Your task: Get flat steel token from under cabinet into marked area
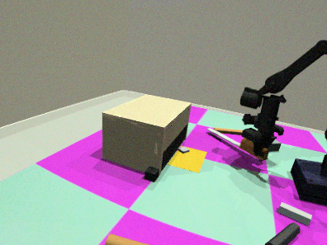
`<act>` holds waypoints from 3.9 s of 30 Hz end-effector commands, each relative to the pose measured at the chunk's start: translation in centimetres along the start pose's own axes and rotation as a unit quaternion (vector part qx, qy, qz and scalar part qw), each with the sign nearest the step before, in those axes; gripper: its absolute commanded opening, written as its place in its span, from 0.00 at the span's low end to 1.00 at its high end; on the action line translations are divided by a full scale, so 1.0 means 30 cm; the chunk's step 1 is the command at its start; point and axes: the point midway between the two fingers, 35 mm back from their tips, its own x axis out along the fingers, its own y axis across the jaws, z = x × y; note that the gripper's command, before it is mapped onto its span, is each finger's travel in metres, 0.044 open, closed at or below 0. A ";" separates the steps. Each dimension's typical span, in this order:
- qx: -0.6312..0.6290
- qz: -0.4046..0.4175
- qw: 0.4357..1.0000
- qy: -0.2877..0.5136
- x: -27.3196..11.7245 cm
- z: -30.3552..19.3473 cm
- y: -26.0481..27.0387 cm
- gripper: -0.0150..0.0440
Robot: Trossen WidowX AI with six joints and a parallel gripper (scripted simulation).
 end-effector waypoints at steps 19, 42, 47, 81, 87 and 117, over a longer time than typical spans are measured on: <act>-0.003 0.002 1.000 -0.007 -0.008 0.050 -0.061 0.25; -0.003 0.001 1.000 -0.008 -0.008 0.093 -0.130 0.25; -0.003 0.001 1.000 -0.008 -0.009 0.103 -0.145 0.25; -0.003 -0.001 1.000 -0.009 -0.011 0.181 -0.258 0.25; -0.003 -0.001 1.000 -0.009 -0.012 0.197 -0.280 0.25; -0.003 -0.002 1.000 -0.010 -0.015 0.281 -0.379 0.25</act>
